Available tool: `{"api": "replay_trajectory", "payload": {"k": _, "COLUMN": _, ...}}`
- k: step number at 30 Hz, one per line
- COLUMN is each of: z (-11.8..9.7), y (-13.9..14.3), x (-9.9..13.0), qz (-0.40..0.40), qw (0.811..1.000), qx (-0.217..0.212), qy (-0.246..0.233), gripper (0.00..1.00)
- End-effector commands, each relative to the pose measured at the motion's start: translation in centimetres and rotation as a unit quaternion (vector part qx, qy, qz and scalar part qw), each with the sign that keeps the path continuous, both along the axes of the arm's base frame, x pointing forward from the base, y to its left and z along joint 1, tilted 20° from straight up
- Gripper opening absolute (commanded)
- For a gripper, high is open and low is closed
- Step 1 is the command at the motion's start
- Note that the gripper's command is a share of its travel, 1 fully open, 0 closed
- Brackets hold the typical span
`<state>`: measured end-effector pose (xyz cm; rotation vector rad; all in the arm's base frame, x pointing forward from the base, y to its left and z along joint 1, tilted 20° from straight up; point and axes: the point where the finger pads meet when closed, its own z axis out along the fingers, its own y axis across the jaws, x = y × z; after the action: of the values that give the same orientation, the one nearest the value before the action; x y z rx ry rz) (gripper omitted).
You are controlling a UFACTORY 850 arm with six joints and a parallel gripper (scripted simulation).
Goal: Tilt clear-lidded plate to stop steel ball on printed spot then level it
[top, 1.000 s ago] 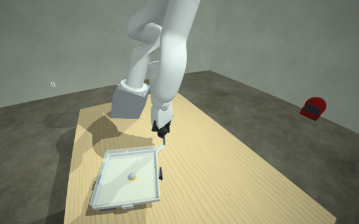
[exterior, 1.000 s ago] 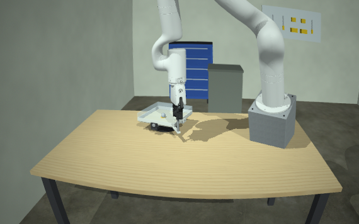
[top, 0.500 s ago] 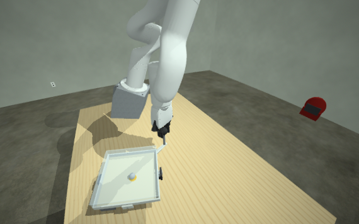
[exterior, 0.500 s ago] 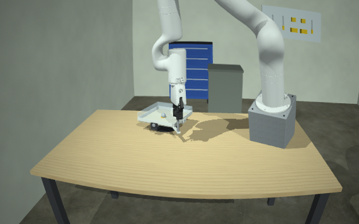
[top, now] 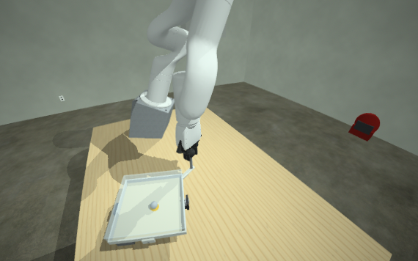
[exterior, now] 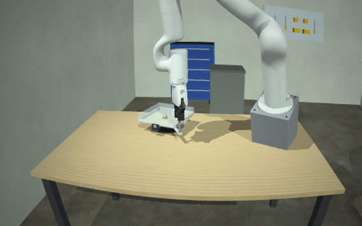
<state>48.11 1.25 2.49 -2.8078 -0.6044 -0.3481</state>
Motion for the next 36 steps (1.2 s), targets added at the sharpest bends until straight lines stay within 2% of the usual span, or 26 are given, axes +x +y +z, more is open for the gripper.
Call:
{"api": "replay_trajectory", "payload": {"k": 1, "z": 0.05, "y": -0.01, "x": 0.07, "qz": 0.000, "qw": 1.000, "qx": 0.000, "qy": 0.000, "gripper": 0.00}}
{"api": "replay_trajectory", "payload": {"k": 18, "z": 0.07, "y": 0.00, "x": 0.11, "qz": 0.000, "qw": 1.000, "qx": 0.000, "qy": 0.000, "gripper": 0.00}}
{"api": "replay_trajectory", "payload": {"k": 19, "z": 0.07, "y": 0.00, "x": 0.11, "qz": 0.000, "qw": 1.000, "qx": 0.000, "qy": 0.000, "gripper": 0.61}}
{"api": "replay_trajectory", "payload": {"k": 36, "z": 0.07, "y": 0.00, "x": 0.11, "qz": 0.000, "qw": 1.000, "qx": 0.000, "qy": 0.000, "gripper": 0.61}}
